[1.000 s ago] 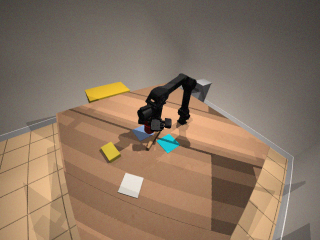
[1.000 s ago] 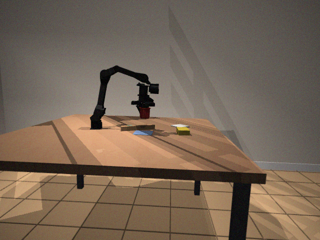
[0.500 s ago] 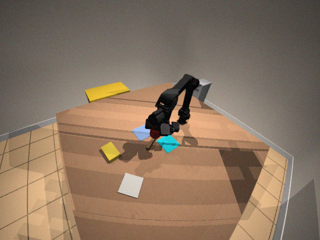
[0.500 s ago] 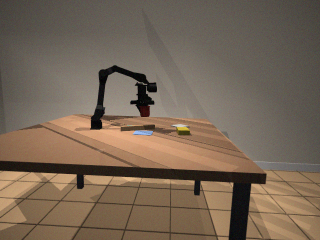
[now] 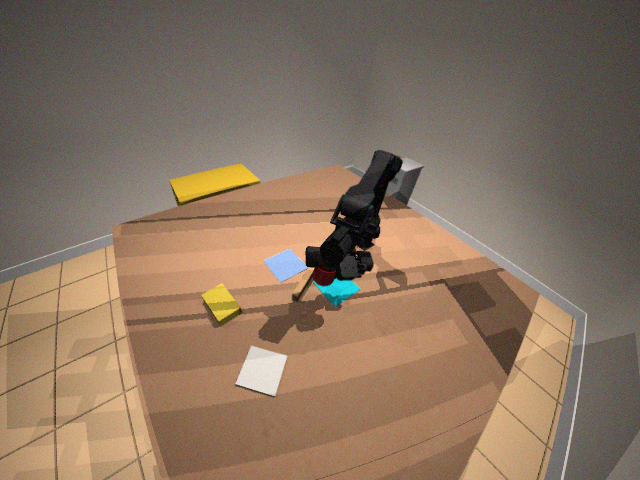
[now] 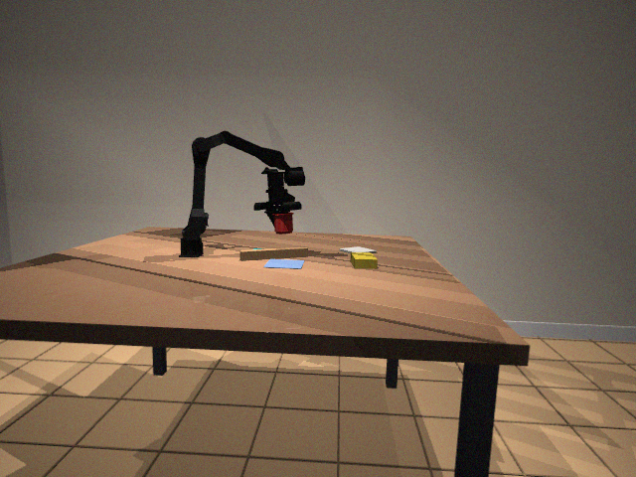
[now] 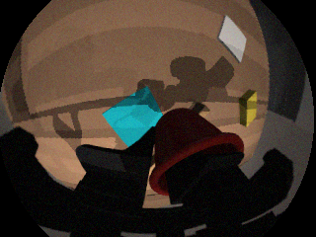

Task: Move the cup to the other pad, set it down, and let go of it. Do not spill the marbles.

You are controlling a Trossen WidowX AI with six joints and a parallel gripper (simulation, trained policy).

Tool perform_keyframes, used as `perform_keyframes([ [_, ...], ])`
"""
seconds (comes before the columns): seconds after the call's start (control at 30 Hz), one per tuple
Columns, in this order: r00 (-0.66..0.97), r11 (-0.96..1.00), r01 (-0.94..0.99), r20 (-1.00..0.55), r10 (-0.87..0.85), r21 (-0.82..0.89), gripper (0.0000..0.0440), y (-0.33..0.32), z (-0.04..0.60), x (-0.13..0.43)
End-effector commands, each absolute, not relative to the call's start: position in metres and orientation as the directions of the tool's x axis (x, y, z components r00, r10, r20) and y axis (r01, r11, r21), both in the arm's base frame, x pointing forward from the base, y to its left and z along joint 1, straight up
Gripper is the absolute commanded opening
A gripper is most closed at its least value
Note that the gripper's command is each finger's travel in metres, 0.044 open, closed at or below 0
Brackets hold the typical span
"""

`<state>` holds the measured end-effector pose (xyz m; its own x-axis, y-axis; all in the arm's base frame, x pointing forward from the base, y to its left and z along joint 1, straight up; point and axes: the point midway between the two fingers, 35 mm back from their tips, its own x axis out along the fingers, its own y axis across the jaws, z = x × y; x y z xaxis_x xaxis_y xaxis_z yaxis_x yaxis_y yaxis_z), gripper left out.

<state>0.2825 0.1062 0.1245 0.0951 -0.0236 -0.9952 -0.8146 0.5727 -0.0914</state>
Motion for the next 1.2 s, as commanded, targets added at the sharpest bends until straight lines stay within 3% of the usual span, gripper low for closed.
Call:
perform_keyframes([
  [0.0,0.102,0.573,-0.814,-0.994,-0.023,-0.097,0.0000,0.111,0.119,0.276],
  [0.63,0.117,0.596,-0.795,-0.993,-0.029,-0.111,0.0001,0.113,0.075,0.249],
  [1.17,0.150,0.617,-0.777,-0.989,-0.015,-0.127,0.0036,0.109,0.054,0.240],
])
